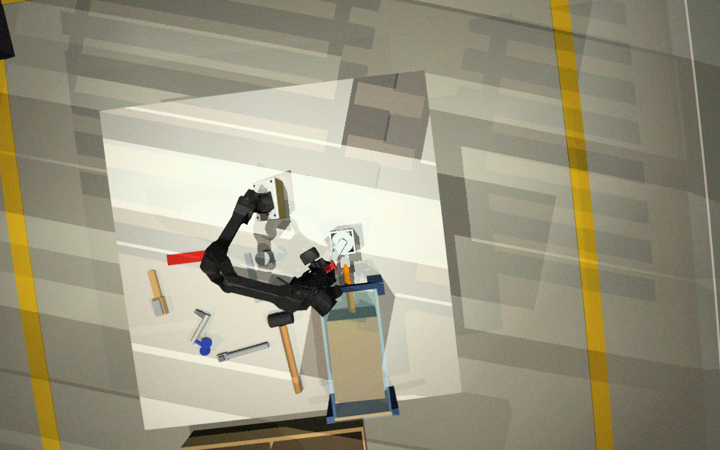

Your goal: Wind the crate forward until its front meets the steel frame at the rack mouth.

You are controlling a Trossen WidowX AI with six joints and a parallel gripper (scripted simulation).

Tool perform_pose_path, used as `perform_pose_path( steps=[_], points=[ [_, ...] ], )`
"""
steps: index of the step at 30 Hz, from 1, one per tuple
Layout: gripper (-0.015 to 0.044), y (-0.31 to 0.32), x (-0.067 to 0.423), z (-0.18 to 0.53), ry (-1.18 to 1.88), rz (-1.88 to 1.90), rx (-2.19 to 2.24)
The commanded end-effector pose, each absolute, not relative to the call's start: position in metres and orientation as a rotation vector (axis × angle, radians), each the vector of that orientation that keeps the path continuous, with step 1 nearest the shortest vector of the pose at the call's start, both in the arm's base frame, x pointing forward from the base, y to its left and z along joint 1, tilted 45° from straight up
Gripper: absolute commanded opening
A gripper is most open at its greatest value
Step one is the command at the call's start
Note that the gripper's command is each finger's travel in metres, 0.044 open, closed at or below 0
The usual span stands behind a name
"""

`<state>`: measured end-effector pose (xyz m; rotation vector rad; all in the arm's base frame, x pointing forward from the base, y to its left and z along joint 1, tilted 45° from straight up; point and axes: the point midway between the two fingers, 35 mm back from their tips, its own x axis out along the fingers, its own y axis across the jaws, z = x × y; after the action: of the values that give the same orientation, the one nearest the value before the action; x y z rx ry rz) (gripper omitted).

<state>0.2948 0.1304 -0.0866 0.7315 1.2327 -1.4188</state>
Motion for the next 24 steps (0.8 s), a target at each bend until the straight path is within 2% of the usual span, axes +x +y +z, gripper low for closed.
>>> perform_pose_path(
  steps=[1, 24],
  points=[
    [0.0, 0.137, 0.305, -0.098, 1.225, -1.4, 0.746],
    [0.0, 0.154, 0.318, -0.115, 1.225, -1.399, 0.748]
  ],
)
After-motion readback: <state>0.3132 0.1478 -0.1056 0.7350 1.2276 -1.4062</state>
